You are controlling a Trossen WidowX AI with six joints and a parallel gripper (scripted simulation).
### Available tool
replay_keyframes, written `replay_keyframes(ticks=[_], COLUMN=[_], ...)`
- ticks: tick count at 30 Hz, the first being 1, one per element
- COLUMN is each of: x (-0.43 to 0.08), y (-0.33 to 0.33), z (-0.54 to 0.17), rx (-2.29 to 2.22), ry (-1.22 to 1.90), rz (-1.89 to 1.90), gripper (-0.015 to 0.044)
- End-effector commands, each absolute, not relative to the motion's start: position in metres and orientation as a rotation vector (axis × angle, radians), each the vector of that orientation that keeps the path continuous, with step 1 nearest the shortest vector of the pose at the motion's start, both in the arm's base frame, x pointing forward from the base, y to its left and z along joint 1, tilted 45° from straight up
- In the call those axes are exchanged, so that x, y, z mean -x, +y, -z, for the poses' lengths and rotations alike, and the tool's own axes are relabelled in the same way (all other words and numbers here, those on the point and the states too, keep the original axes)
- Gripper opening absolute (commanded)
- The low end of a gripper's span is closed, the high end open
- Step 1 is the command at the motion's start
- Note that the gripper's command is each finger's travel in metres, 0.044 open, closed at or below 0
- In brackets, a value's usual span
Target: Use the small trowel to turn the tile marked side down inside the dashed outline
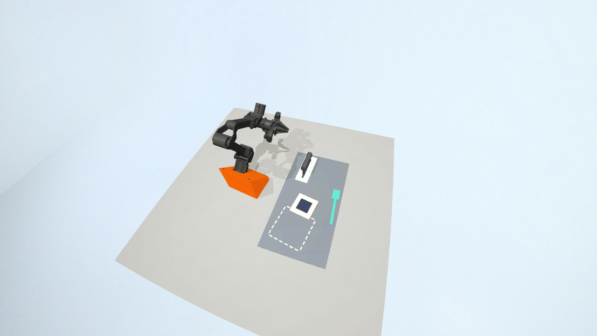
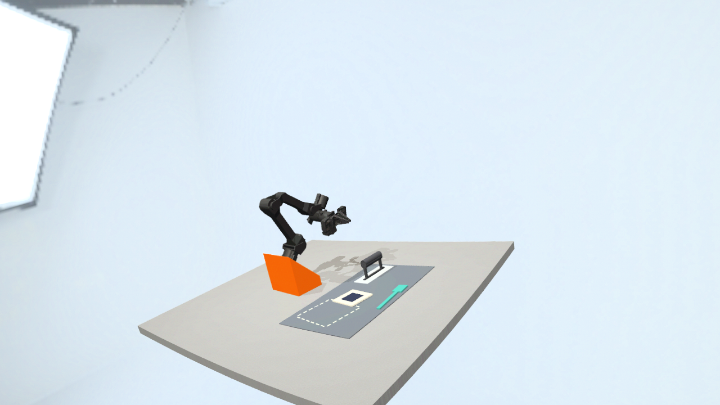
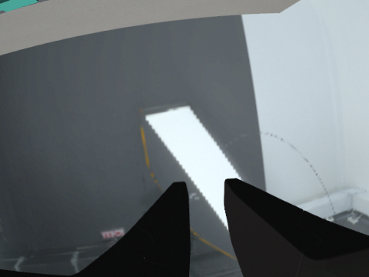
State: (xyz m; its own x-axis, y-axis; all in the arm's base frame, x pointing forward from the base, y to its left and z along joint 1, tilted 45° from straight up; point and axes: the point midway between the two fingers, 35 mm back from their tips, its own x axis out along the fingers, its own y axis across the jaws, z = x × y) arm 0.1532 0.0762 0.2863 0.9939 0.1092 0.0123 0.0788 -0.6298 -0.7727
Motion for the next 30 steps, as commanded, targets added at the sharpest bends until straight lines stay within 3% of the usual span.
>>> replay_keyframes(ticks=[1, 20, 24, 30], x=[-0.1532, -0.1532, -0.1532, -0.1532], y=[0.0763, 0.0763, 0.0763, 0.0763], z=[-0.2863, -0.2863, -0.2863, -0.2863], rx=[2.255, 2.255, 2.255, 2.255], ry=[-0.13, -0.13, -0.13, -0.13], rz=[-0.045, -0.045, -0.045, -0.045], gripper=[0.01, 0.01, 0.0, 0.0])
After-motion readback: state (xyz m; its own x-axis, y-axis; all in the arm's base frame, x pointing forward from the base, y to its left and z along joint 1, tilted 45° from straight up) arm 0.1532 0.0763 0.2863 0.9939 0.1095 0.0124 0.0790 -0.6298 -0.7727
